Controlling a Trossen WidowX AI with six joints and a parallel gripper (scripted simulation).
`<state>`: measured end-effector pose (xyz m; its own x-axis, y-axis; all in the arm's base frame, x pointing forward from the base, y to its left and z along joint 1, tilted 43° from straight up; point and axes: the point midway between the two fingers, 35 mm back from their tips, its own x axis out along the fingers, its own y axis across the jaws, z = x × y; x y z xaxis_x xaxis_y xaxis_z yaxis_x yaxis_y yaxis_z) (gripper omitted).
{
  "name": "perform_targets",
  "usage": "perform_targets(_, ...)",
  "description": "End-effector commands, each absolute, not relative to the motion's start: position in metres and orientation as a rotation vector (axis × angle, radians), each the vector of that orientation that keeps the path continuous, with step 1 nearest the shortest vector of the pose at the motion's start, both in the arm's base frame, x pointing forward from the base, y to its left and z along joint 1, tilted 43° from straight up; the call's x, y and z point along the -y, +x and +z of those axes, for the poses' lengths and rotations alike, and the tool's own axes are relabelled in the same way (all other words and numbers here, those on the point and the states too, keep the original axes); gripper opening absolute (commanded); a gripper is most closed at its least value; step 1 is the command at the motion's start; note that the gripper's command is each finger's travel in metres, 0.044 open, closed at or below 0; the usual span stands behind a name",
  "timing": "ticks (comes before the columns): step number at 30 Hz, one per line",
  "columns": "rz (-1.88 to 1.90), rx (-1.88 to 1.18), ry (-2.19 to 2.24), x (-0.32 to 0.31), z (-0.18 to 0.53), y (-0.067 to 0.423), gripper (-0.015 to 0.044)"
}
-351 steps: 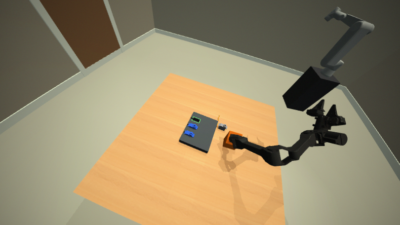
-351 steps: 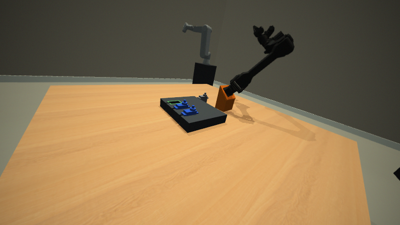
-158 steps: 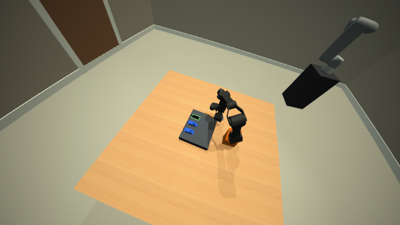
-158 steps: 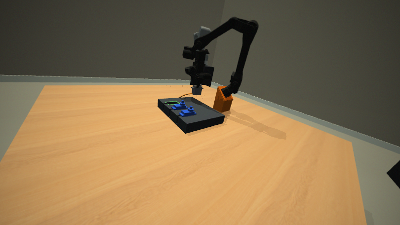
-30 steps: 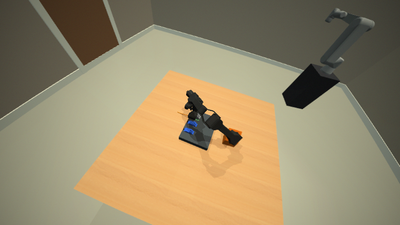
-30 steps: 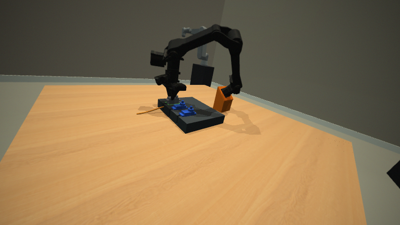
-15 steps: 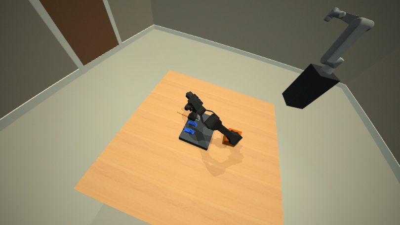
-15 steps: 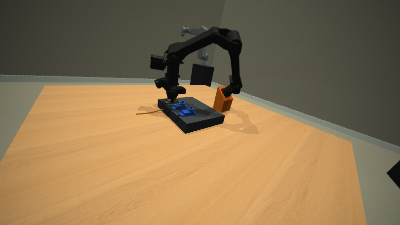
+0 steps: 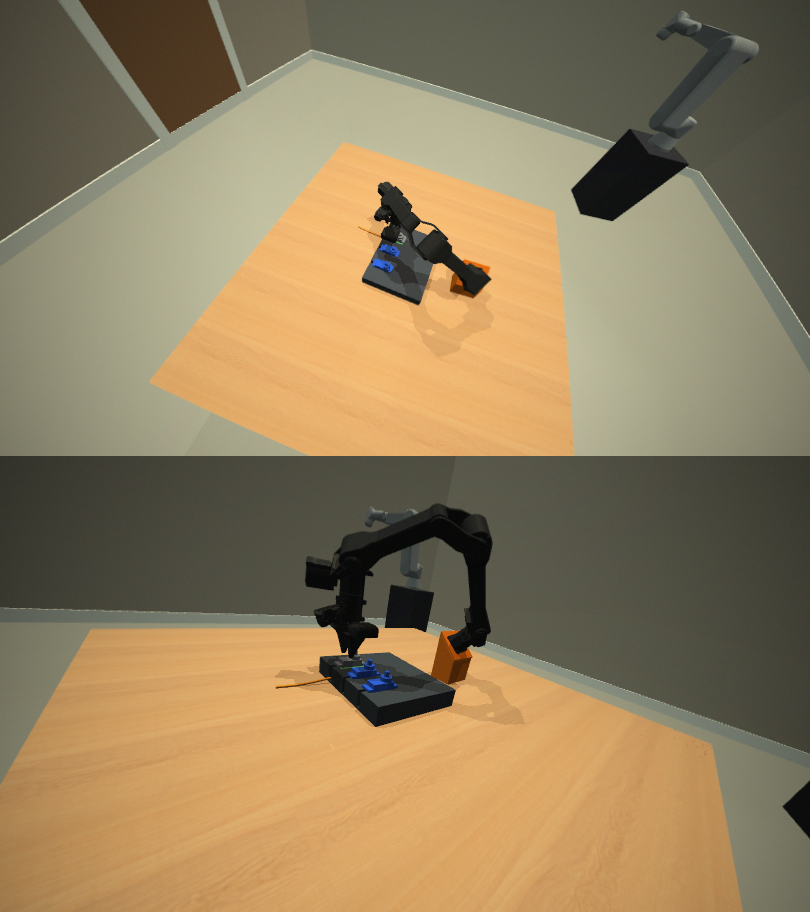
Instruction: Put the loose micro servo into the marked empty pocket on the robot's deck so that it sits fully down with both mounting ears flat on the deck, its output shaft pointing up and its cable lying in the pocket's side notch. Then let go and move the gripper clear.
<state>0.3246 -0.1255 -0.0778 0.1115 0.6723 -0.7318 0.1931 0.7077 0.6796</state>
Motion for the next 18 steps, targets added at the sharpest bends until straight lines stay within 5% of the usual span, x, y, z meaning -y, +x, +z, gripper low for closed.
perform_targets(1,0.403,-1.443,0.754,0.135,-0.067,0.323,0.0187)
perform_targets(3,0.403,-1.443,0.754,0.136,-0.068,0.324,0.0187)
perform_targets(13,0.395,-1.449,0.754,0.157,-0.022,0.221,0.0440)
perform_targets(18,0.399,-1.449,0.755,0.156,-0.017,0.211,0.0440)
